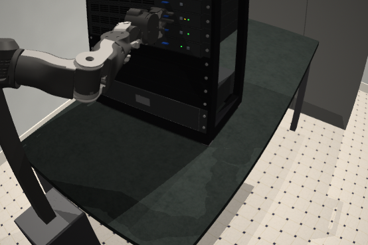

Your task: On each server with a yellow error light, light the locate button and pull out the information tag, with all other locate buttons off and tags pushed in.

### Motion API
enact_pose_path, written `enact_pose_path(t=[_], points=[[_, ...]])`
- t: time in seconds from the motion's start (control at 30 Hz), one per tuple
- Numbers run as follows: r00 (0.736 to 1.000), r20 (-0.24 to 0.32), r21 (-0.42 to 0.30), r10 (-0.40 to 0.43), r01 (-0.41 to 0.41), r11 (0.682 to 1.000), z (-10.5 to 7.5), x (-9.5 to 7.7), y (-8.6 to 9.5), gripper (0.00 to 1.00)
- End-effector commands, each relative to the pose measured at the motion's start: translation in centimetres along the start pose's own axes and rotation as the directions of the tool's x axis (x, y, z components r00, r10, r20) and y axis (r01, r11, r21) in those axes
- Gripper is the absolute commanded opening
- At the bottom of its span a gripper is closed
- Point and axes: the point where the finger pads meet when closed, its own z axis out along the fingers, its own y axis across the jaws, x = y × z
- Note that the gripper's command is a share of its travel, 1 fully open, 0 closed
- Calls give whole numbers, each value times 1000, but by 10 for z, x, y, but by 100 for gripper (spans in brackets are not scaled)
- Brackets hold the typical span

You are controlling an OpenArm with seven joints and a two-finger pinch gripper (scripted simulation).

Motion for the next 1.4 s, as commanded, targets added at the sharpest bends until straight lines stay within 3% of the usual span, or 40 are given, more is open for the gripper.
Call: enact_pose_path(t=[0.0,0.43,0.47,1.37], points=[[1000,-6,1,-2,2,1000,0,1,1,10],[1000,-6,1,-2,2,1000,0,1,1,10],[1000,-6,1,-2,2,1000,0,1,1,0],[1000,-6,1,-2,2,1000,0,1,1,0]])
